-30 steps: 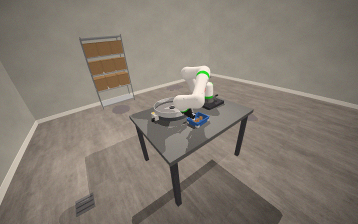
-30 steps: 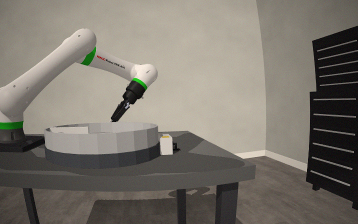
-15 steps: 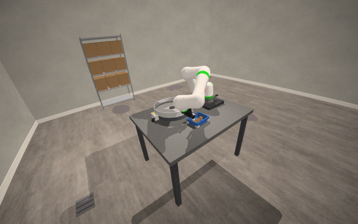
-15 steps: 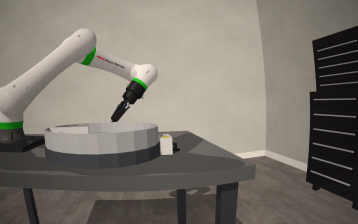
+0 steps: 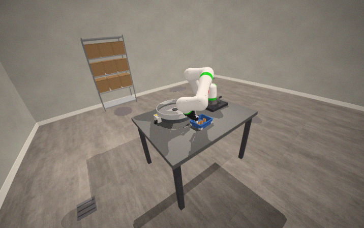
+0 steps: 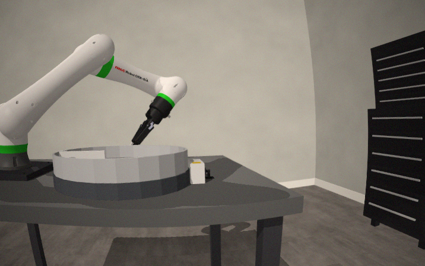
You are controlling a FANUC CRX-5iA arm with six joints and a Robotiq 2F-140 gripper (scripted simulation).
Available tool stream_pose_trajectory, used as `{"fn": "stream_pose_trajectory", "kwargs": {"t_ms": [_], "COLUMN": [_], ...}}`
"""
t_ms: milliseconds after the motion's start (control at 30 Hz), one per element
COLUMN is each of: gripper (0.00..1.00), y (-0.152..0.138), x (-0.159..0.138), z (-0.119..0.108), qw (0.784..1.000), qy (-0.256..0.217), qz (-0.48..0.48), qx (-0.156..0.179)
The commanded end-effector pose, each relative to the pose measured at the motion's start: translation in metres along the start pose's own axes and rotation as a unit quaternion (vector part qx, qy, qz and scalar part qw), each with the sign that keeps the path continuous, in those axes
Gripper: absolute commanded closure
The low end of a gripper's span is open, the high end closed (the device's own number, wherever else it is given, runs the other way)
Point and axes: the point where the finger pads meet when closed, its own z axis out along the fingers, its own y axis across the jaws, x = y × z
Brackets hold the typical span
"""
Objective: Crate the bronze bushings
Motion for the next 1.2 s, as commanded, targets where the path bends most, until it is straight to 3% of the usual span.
{"fn": "stream_pose_trajectory", "kwargs": {"t_ms": [0,1167], "gripper": [1.0,1.0], "y": [0.0,0.0], "x": [-0.0006,-0.0027], "z": [0.0005,0.003], "qw": [1.0,1.0], "qy": [0.0,0.0], "qz": [0.0,0.0], "qx": [0.0,0.0]}}
